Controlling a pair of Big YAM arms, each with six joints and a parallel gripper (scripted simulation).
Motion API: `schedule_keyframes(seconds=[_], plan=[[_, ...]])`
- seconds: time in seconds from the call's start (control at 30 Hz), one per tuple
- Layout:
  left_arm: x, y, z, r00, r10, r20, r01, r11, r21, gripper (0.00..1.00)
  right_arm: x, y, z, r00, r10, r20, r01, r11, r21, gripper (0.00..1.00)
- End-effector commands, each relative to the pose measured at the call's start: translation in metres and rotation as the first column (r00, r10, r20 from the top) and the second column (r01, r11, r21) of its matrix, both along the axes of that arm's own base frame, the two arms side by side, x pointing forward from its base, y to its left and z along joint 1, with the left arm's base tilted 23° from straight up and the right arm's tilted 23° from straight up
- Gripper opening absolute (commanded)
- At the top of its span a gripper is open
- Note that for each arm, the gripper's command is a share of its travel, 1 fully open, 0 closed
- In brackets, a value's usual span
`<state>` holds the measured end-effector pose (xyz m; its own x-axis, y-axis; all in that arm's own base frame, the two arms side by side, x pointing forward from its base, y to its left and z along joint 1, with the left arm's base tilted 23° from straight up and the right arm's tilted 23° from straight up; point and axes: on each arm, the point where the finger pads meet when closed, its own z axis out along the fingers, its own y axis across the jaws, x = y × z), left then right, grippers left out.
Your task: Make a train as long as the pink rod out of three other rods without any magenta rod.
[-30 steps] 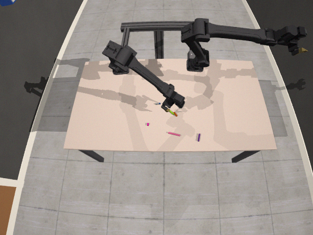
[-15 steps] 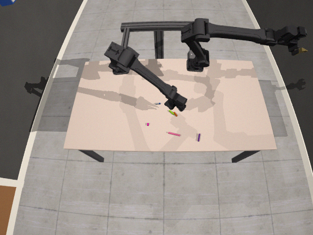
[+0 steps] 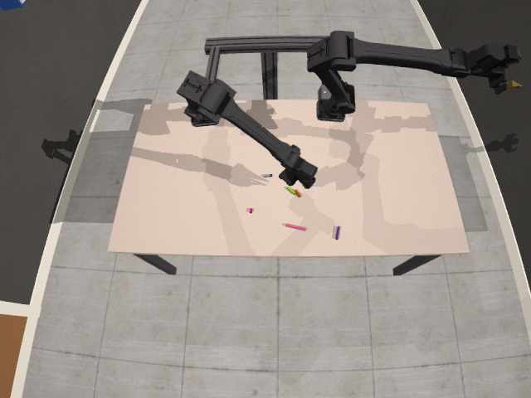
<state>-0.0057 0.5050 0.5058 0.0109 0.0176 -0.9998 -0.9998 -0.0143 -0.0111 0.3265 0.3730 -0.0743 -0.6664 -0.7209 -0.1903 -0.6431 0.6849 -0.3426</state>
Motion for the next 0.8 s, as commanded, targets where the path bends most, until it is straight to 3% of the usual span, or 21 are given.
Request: schedule_keyframes(seconds=[0.0,0.4,0.43,0.5,0.77], plan=[[-0.005,-0.002,0.048,1.000,0.009,-0.012,-0.008,0.996,0.088,1.00,0.005,0.002,0.005,1.000,-0.019,0.004,0.019,1.000,0.011,0.23],[-0.005,-0.002,0.048,1.000,0.009,-0.012,-0.008,0.996,0.088,1.00,0.012,0.003,-0.005,1.000,-0.014,0.008,0.014,1.000,0.014,0.23],[-0.005,-0.002,0.048,1.000,0.009,-0.012,-0.008,0.996,0.088,1.00,0.012,0.011,0.009,1.000,-0.002,0.024,0.001,0.999,0.038,0.23],[-0.005,-0.002,0.048,1.000,0.009,-0.012,-0.008,0.996,0.088,1.00,0.013,0.005,-0.006,1.000,-0.006,0.009,0.006,1.000,0.015,0.23],[-0.005,-0.002,0.048,1.000,0.009,-0.012,-0.008,0.996,0.088,1.00,0.022,0.009,-0.013,1.000,-0.007,0.015,0.007,1.000,0.026,0.23]])
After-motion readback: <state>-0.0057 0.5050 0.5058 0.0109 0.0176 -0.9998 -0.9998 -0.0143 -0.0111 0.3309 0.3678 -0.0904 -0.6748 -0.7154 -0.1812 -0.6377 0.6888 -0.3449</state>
